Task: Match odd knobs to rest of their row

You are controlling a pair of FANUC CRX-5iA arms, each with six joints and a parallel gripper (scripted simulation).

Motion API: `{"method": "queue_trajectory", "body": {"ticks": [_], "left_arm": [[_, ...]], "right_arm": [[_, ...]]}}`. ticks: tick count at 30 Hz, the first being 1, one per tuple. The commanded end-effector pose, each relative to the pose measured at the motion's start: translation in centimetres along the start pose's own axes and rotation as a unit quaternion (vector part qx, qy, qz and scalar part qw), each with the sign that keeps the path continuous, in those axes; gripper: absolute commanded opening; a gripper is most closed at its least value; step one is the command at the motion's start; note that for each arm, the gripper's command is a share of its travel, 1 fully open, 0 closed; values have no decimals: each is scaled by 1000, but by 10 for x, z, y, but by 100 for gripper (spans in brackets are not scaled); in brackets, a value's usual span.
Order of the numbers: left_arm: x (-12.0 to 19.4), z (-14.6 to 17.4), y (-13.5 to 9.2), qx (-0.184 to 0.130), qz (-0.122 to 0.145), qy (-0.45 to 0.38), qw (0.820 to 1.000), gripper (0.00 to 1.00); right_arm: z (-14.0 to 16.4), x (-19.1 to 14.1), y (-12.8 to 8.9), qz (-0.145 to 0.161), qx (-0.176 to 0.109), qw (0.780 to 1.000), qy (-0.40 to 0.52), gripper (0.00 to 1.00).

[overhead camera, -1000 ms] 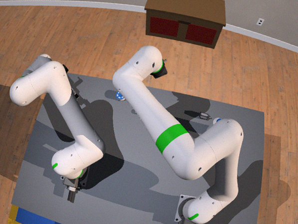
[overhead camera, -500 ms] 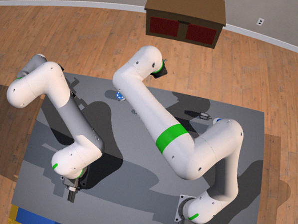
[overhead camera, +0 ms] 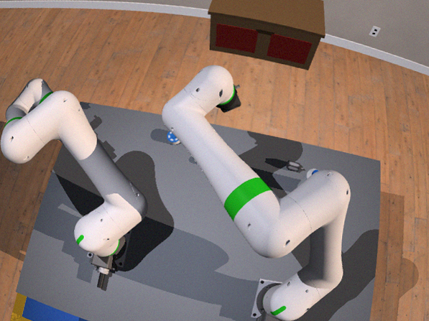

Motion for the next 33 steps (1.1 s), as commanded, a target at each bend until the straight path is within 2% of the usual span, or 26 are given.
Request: {"method": "queue_trajectory", "body": {"ticks": [1, 9, 11, 17, 26, 28, 33], "left_arm": [[4, -14, -13, 10, 32, 30, 999, 100], [15, -59, -48, 21, 127, 107, 986, 100], [15, -59, -48, 21, 127, 107, 986, 100], [27, -101, -75, 14, 206, 163, 965, 100], [54, -175, -110, -30, 320, 231, 918, 100], [54, -175, -110, -30, 320, 231, 918, 100], [74, -218, -126, -68, 373, 257, 889, 100]], "right_arm": [[1, 1, -1, 0, 1, 1000, 0, 100], [1, 1, -1, 0, 1, 1000, 0, 100], [1, 1, -1, 0, 1, 1000, 0, 100], [1, 1, -1, 0, 1, 1000, 0, 100], [1, 1, -1, 0, 1, 1000, 0, 100], [1, 1, -1, 0, 1, 1000, 0, 100], [1, 1, -1, 0, 1, 1000, 0, 100]]}}
Point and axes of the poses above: on each arm, the point where the finger pads meet when closed, its own y axis out along the fingers, its own x axis across the jaws, z = x × y, the point moved 4 cm from there along -y, back along the fingers, and after that the axes turned 9 degrees about -y, right-handed, at the moved point
